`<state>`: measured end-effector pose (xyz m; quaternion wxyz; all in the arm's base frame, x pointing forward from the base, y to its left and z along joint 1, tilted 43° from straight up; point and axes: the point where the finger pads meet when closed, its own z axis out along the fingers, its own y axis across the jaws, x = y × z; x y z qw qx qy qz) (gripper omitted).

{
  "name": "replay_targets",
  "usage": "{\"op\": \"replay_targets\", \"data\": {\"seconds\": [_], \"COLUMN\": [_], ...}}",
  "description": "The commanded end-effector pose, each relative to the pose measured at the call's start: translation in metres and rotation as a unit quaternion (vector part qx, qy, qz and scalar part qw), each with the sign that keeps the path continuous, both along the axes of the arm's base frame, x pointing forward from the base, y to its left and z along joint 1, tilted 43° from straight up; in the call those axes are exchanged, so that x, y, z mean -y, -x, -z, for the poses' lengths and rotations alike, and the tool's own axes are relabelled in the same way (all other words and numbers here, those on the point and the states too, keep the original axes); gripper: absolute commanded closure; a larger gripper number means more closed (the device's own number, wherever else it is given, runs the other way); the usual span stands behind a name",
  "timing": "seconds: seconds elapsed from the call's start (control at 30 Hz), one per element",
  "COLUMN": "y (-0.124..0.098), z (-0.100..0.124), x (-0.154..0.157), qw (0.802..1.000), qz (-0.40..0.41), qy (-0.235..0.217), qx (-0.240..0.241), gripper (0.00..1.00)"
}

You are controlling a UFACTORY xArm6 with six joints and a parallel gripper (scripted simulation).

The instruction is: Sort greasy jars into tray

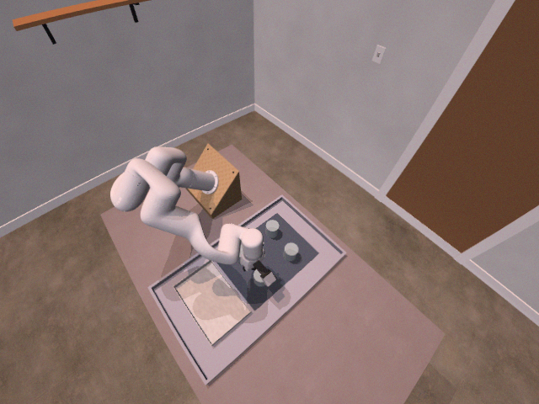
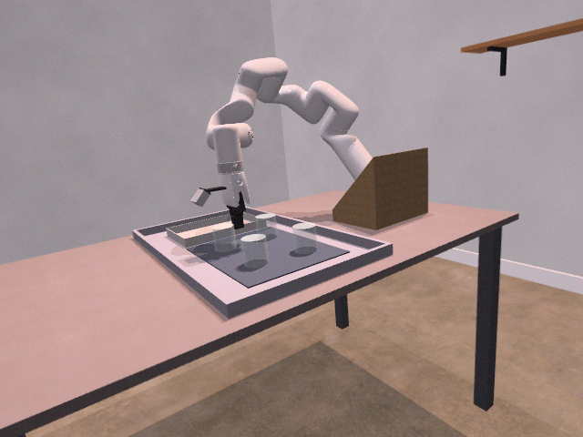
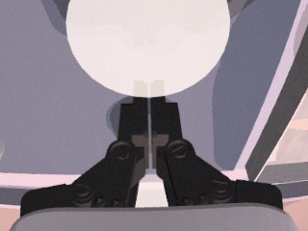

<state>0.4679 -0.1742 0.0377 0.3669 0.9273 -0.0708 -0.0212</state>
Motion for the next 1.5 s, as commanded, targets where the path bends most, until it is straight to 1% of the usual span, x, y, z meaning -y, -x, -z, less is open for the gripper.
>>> {"op": "replay_targets", "data": {"seconds": [0.0, 1.47], "y": [-0.0018, -0.0073], "z": [-0.0011, -0.0032], "x": [-0.0006, -0.0017], "qw": [1.000, 1.000], "qz": [-0.001, -0.001], "qy": [0.000, 0.000], "qx": [0.002, 0.002], "gripper": [1.00, 1.00]}}
